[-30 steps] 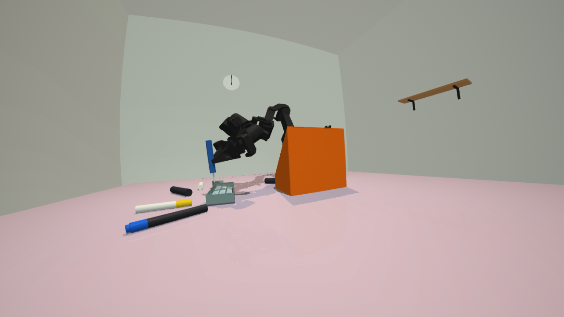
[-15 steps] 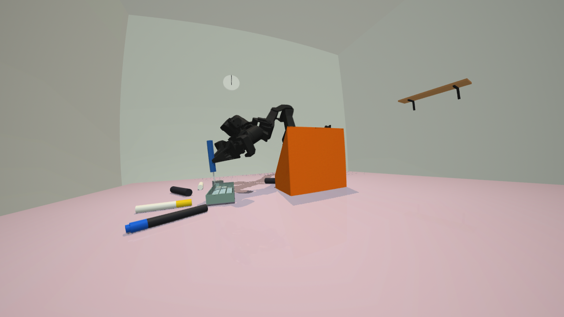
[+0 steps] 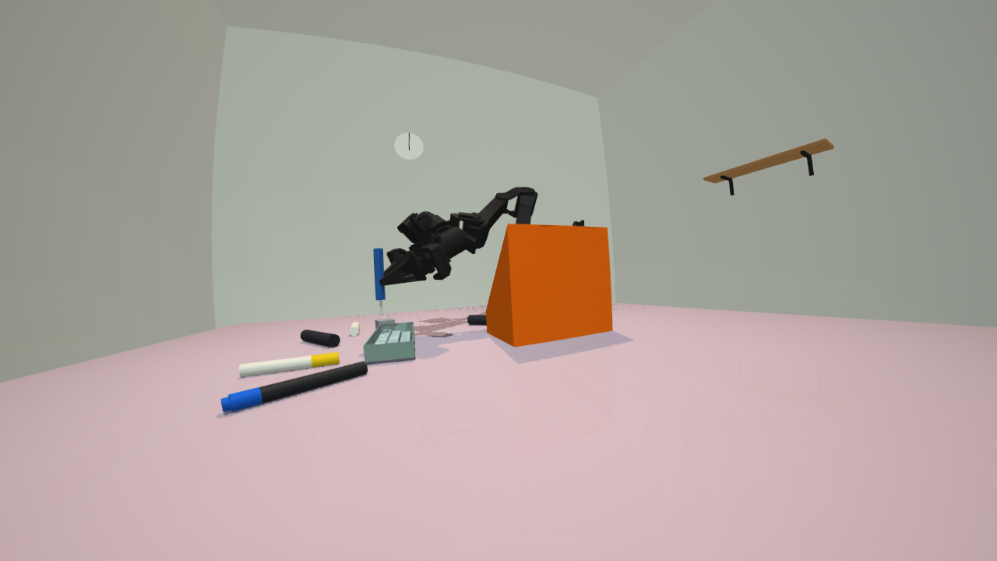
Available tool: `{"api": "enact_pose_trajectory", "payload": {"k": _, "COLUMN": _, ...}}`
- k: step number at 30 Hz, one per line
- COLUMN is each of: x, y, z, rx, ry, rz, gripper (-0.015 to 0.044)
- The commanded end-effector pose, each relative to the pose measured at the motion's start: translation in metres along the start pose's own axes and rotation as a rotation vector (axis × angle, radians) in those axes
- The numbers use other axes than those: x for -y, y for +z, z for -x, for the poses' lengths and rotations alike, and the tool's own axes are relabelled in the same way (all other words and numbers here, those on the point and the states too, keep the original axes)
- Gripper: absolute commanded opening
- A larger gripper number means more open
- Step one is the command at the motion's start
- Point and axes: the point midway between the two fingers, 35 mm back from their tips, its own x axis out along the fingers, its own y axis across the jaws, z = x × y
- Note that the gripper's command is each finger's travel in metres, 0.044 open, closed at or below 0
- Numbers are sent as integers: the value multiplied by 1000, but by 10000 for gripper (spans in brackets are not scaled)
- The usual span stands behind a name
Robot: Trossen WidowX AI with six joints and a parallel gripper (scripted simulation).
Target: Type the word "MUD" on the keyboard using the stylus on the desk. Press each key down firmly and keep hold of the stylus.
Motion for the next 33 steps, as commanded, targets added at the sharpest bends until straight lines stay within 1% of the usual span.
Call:
{"api": "enact_pose_trajectory", "payload": {"k": 1, "x": -1, "y": -6, "z": 0, "rx": 1, "ry": 6, "rz": 9, "gripper": 0}}
{"api": "enact_pose_trajectory", "payload": {"k": 10, "x": -2, "y": -19, "z": -6, "rx": 2, "ry": 6, "rz": 8, "gripper": 0}}
{"api": "enact_pose_trajectory", "payload": {"k": 13, "x": -2, "y": -20, "z": -7, "rx": 2, "ry": 6, "rz": 8, "gripper": 79}}
{"api": "enact_pose_trajectory", "payload": {"k": 33, "x": -3, "y": -30, "z": -14, "rx": 1, "ry": 7, "rz": 8, "gripper": 81}}
